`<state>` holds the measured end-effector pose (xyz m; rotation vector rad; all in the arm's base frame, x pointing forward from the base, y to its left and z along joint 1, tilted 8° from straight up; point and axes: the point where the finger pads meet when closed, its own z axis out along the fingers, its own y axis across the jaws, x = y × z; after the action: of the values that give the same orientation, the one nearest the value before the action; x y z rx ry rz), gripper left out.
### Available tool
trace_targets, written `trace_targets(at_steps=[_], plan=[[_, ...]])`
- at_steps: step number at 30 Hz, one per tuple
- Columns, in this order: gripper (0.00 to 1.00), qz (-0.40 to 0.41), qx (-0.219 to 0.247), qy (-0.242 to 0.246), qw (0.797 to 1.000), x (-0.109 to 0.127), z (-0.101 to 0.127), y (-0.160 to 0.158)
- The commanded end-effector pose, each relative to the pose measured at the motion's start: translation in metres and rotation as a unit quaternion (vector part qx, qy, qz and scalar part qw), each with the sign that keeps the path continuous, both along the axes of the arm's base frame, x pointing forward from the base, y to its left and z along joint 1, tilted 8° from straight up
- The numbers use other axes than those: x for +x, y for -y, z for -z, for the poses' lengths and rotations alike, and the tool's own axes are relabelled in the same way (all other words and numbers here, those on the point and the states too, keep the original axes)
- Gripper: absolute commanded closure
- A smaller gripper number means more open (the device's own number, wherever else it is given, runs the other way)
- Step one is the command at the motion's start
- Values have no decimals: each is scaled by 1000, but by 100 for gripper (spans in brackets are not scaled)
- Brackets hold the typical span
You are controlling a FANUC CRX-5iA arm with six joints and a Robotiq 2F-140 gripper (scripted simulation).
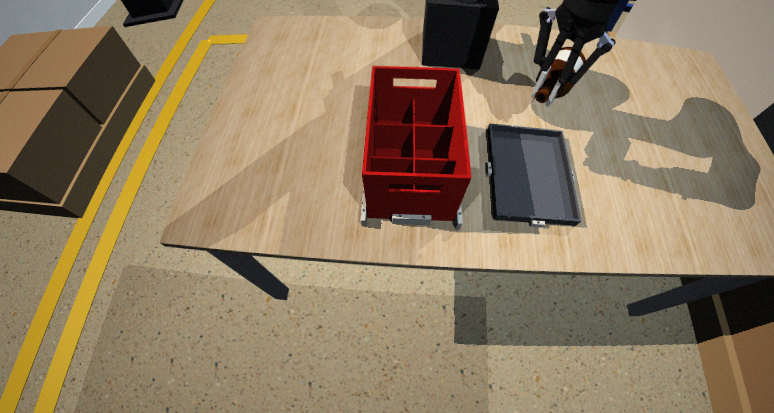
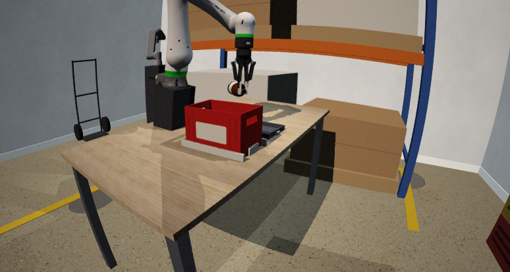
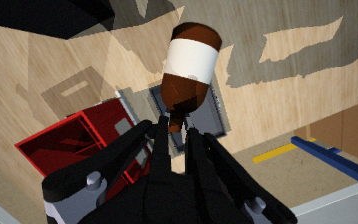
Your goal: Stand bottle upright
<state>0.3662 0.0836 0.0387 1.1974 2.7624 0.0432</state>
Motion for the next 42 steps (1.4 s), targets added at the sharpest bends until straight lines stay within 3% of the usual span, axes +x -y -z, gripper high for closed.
trace_targets(at_steps=[1,21,42], plan=[[100,0,0,0,1000,0,0,0],[100,2,-14,8,1000,-1,0,1],[100,7,-57,51,997,-2,0,-1]])
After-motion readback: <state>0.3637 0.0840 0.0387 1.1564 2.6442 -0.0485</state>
